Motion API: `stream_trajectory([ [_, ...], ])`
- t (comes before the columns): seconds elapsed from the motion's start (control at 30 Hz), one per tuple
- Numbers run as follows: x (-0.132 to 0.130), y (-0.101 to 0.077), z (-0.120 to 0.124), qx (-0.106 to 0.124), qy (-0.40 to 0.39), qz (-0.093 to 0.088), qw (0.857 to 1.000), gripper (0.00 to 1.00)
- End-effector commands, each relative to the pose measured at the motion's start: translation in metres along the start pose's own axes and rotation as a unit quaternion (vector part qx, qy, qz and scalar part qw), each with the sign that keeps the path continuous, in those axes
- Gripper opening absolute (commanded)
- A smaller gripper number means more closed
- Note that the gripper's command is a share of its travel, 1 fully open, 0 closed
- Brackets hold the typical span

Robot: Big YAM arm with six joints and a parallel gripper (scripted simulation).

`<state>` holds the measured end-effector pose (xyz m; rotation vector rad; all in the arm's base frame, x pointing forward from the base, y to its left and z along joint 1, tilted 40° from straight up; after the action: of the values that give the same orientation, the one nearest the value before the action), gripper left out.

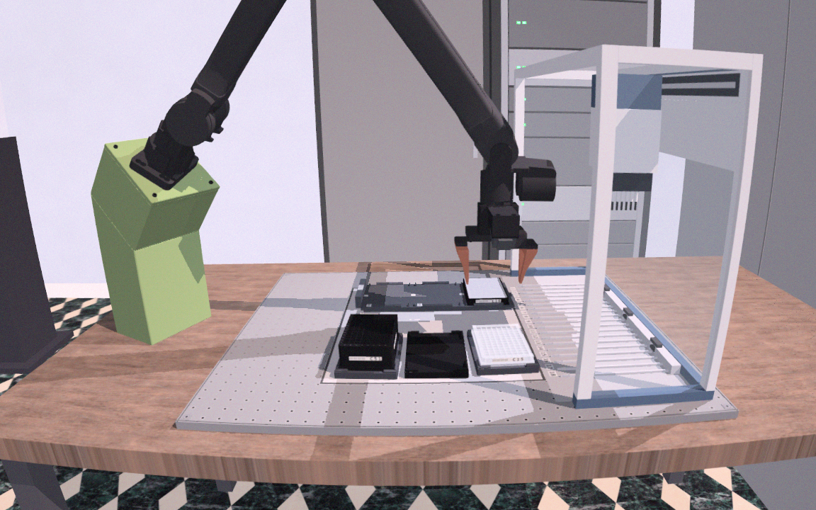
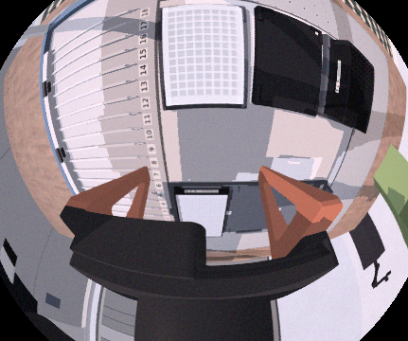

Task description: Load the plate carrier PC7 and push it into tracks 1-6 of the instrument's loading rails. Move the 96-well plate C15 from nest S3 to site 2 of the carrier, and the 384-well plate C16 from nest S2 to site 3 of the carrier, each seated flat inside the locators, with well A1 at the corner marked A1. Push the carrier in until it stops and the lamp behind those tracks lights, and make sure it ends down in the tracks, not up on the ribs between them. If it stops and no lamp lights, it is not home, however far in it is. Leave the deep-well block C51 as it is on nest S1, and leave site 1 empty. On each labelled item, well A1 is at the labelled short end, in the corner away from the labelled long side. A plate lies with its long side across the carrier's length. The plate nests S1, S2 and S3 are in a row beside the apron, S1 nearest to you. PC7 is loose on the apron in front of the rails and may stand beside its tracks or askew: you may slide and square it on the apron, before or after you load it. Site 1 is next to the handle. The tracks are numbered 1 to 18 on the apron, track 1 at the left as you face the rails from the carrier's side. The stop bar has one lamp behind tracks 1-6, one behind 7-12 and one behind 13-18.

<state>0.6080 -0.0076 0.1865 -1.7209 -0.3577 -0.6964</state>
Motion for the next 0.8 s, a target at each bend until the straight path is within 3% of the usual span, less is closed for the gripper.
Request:
stream_trajectory([
  [0.0,0.018,-0.021,-0.027,-0.002,-0.007,-0.021,1.000,1.00],
  [0.07,0.022,-0.022,-0.040,-0.002,-0.007,-0.021,1.000,1.00],
  [0.17,0.024,-0.026,-0.035,0.004,-0.014,-0.024,1.000,1.00],
  [0.2,0.029,-0.025,-0.053,-0.002,-0.007,-0.024,1.000,1.00],
  [0.3,0.047,-0.032,-0.073,-0.002,-0.004,-0.037,0.999,1.00],
  [0.5,0.055,-0.034,-0.113,-0.004,-0.005,-0.037,0.999,1.00],
  [0.57,0.058,-0.034,-0.114,-0.004,-0.004,-0.042,0.999,1.00],
  [0.6,0.053,-0.034,-0.097,0.004,-0.015,-0.040,0.999,1.00],
  [0.77,0.047,-0.028,-0.096,0.004,-0.017,-0.033,0.999,1.00],
])
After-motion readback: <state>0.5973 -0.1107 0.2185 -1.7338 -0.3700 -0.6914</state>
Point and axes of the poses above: the point where the finger pads meet when closed, its own y axis out along the fingers, its own x axis across the jaws, z = x × y, the point moved 1 cm from there along -y, back along the fingers, and after that the axes turned 14 degrees about y, right-handed, at the moved point
